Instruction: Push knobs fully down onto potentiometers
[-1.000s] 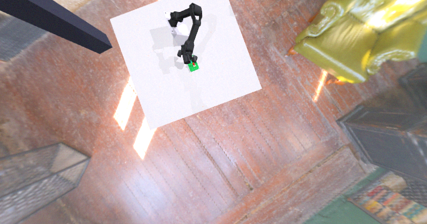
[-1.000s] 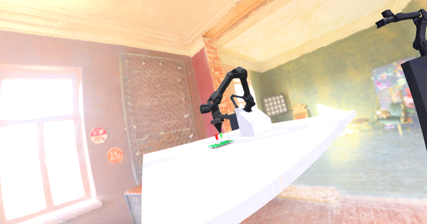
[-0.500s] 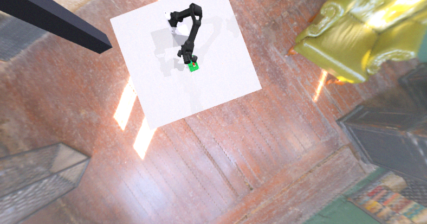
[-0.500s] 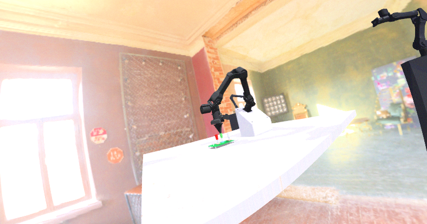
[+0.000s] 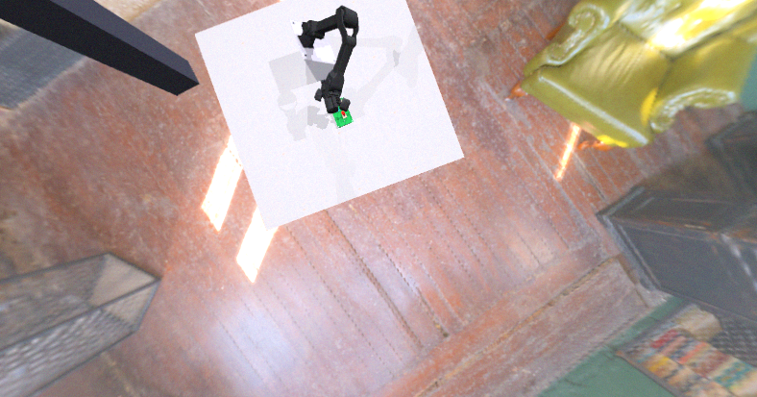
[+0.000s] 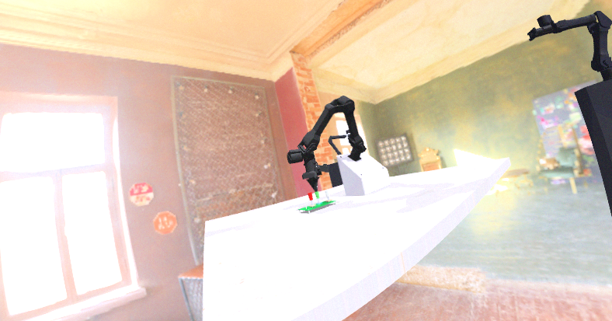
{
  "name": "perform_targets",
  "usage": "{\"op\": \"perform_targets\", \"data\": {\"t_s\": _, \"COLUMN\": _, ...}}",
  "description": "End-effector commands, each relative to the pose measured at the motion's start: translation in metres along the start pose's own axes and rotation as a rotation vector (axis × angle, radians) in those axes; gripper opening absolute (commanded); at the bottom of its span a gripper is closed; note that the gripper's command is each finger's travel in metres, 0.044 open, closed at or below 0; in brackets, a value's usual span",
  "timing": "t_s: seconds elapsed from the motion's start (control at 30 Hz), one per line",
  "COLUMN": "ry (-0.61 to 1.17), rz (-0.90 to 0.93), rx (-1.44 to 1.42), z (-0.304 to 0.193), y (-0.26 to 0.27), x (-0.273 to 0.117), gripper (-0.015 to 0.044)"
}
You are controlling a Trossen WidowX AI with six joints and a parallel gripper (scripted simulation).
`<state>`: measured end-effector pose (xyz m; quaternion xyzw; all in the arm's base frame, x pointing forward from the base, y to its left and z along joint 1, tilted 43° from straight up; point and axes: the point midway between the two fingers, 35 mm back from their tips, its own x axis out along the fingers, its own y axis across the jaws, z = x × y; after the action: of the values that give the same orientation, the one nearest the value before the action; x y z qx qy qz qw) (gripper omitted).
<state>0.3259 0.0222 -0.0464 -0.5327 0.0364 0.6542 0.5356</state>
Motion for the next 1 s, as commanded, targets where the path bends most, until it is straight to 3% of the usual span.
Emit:
{"op": "perform_targets", "data": {"t_s": 0.0, "ry": -0.012, "rz": 0.005, "rx": -0.015, "z": 0.0008, "y": -0.0013, "x": 0.0125, "gripper": 0.0}}
{"op": "perform_targets", "data": {"t_s": 0.97, "ry": -0.012, "rz": 0.005, "rx": -0.015, "z": 0.001, "y": -0.0012, "x": 0.0223, "gripper": 0.0}}
